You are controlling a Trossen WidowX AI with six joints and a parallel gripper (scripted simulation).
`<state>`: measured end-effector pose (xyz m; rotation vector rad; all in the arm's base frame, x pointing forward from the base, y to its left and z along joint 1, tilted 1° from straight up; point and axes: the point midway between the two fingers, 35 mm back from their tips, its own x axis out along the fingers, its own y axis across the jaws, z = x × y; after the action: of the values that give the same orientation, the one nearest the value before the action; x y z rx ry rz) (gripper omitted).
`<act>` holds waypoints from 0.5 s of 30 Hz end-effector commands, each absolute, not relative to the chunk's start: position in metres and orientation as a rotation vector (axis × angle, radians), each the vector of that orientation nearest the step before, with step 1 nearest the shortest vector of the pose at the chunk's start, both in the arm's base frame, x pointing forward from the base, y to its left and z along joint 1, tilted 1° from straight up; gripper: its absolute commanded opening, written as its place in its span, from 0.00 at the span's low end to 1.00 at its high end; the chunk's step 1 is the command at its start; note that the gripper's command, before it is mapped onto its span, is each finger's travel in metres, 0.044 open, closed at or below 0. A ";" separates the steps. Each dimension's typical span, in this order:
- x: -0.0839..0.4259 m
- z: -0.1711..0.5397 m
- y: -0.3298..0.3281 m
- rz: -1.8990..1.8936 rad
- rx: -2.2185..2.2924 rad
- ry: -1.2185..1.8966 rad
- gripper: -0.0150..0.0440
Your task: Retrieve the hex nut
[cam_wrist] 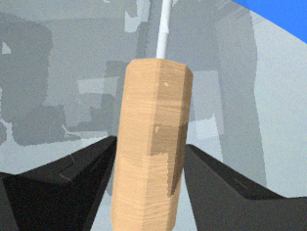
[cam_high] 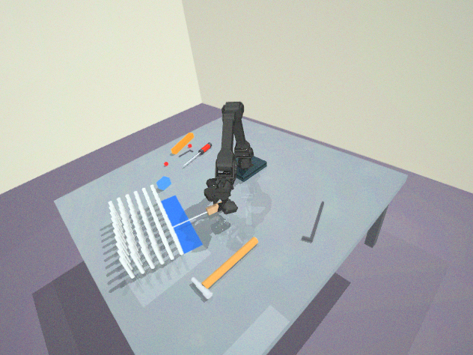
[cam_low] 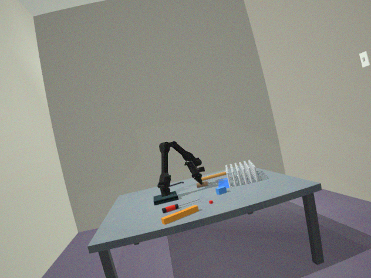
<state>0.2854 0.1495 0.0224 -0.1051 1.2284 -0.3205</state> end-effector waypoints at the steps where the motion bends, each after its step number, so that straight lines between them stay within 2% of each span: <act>1: 0.280 0.023 0.149 -0.324 -0.108 1.228 0.25; 15: 0.269 0.023 0.151 -0.324 -0.108 1.229 0.25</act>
<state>0.2720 0.1521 0.0221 -0.1057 1.2301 -0.3198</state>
